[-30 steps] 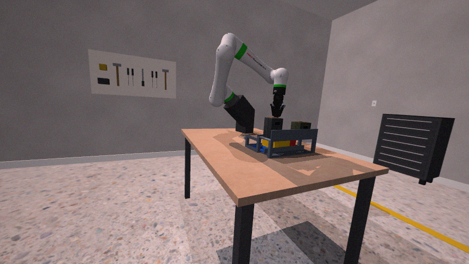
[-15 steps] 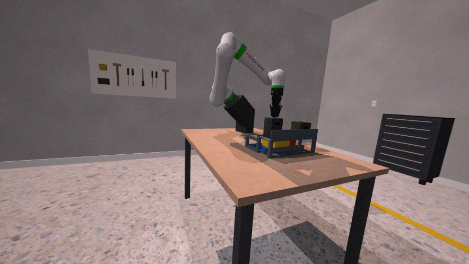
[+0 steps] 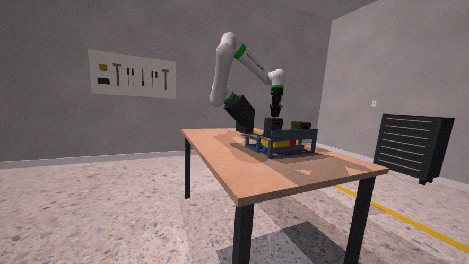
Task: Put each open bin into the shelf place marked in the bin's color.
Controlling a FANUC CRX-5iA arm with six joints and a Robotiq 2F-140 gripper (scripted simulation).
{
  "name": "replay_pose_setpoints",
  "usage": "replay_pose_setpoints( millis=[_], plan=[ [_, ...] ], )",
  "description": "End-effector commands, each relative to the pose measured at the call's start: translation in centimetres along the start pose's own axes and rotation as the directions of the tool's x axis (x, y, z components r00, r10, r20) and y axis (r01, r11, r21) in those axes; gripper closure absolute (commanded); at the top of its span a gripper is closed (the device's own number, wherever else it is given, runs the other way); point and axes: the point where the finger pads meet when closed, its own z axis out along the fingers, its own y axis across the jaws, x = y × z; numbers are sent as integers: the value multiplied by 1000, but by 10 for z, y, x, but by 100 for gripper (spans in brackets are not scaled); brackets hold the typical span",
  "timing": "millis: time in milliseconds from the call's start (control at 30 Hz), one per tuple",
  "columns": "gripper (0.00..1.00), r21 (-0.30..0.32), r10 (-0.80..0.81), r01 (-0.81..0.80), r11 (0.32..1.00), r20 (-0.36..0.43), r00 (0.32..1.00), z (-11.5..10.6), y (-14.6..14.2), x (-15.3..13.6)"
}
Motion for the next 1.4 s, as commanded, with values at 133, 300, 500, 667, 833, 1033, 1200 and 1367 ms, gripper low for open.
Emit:
replay_pose_setpoints(
  millis=[133,300,500,667,833,1033,1200,1367],
  plan=[
    [100,0,0,0,1000,0,1000,0,0,0],
    [100,0,0,0,1000,0,1000,0,0,0],
    [100,0,0,0,1000,0,1000,0,0,0],
    [100,0,0,0,1000,0,1000,0,0,0],
    [100,0,0,0,1000,0,1000,0,0,0],
    [100,0,0,0,1000,0,1000,2,0,0],
    [100,0,0,0,1000,0,1000,7,0,0],
    [100,0,0,0,1000,0,1000,18,0,0]
  ],
)
